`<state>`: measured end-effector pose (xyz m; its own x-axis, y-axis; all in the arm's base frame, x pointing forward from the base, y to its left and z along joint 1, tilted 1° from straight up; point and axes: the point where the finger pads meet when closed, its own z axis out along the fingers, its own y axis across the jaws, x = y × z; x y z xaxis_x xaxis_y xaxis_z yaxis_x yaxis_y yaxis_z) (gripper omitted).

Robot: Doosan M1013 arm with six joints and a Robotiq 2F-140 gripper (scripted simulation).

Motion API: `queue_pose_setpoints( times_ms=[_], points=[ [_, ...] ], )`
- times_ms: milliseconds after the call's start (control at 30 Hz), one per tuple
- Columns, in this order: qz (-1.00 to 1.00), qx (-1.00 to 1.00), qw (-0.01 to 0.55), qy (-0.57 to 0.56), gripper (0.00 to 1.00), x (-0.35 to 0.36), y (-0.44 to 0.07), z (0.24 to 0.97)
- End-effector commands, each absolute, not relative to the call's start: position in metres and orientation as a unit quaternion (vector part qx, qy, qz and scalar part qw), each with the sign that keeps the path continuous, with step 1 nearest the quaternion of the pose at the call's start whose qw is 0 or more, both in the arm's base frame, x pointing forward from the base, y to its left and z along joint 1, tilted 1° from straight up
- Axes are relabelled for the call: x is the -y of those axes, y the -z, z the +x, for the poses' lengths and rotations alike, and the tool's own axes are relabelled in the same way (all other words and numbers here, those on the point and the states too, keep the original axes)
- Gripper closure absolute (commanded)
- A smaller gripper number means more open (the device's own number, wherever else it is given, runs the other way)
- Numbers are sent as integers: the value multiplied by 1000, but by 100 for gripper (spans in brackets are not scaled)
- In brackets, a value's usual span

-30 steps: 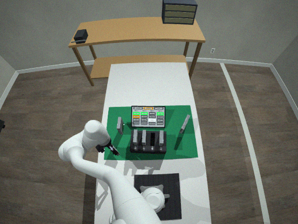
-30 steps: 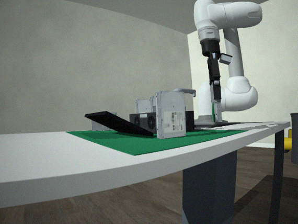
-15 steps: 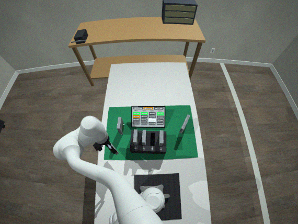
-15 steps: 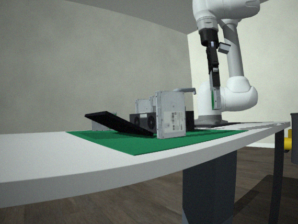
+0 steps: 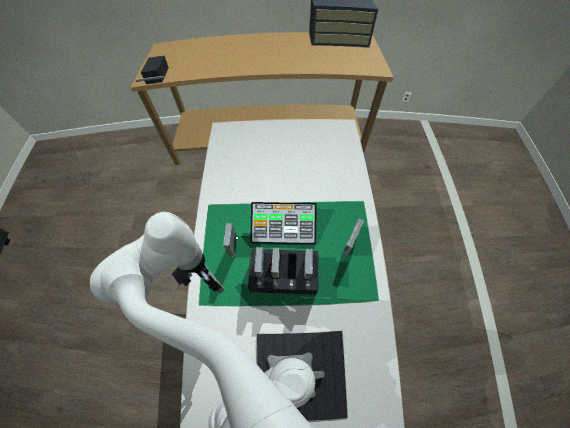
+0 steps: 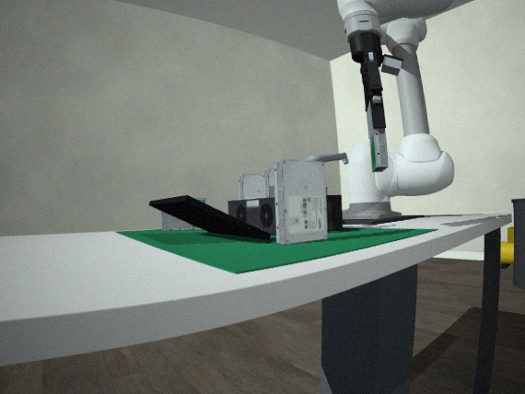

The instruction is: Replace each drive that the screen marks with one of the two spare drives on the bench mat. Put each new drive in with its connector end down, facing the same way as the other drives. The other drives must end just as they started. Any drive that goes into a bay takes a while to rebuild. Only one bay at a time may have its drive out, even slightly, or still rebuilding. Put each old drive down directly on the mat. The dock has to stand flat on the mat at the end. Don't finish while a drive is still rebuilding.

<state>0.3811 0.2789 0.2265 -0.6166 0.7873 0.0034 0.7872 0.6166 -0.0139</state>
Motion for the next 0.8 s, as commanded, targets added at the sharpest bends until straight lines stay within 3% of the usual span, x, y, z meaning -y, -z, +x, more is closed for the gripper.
queue_pose_setpoints(
  times_ms=[0,767],
  points=[
    [-438,899,5,-5,90,-279,-231,381],
    [-438,899,5,-5,90,-279,-272,382]
  ],
)
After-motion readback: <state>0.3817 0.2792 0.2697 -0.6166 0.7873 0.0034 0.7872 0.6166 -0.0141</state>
